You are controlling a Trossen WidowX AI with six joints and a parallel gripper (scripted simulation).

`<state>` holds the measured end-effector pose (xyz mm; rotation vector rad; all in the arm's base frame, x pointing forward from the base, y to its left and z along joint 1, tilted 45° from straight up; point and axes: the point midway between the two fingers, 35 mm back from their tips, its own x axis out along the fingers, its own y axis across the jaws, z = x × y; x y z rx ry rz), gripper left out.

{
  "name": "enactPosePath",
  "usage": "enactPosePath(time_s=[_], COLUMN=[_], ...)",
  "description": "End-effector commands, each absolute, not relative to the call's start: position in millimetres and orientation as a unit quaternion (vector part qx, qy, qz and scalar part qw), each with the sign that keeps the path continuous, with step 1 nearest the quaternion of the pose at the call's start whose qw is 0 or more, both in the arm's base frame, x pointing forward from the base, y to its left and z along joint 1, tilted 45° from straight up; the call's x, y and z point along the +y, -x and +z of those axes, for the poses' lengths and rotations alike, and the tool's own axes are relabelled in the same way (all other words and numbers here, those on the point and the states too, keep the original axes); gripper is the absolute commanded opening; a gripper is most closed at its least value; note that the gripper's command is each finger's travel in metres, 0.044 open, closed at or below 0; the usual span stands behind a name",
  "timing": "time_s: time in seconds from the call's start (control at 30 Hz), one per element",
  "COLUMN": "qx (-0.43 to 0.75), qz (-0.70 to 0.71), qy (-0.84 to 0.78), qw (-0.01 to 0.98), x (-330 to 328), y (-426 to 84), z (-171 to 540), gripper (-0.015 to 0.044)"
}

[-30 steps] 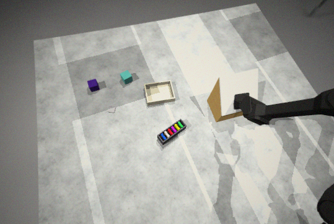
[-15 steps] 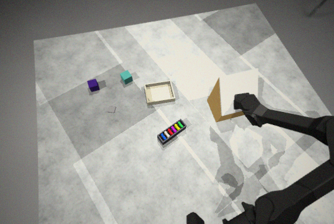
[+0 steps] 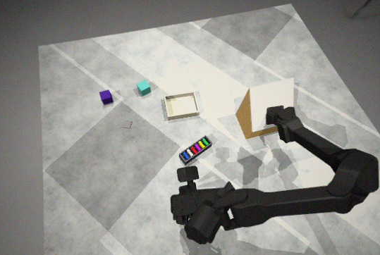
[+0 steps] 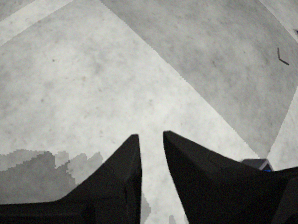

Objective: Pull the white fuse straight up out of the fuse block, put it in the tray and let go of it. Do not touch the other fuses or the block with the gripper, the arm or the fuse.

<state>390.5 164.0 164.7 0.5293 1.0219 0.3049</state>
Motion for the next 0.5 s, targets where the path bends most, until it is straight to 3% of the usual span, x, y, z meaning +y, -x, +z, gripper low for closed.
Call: enactPosePath(time_s=[0.0,0.17,0.3,0.47], qx=[0.582,0.671,0.713,0.713], qz=[0.073,-0.02,-0.12,-0.124], qy=[-0.33,-0.446,-0.556,-0.561], qw=[0.74,0.592,0.411,0.4], x=[128.4,91.9,62.4,61.0], y=[-380.5,-358.0,-330.2,-328.8], z=[108.0,59.6,29.1,28.0], gripper=[0.0067,0.0067,0.0067,0.0067])
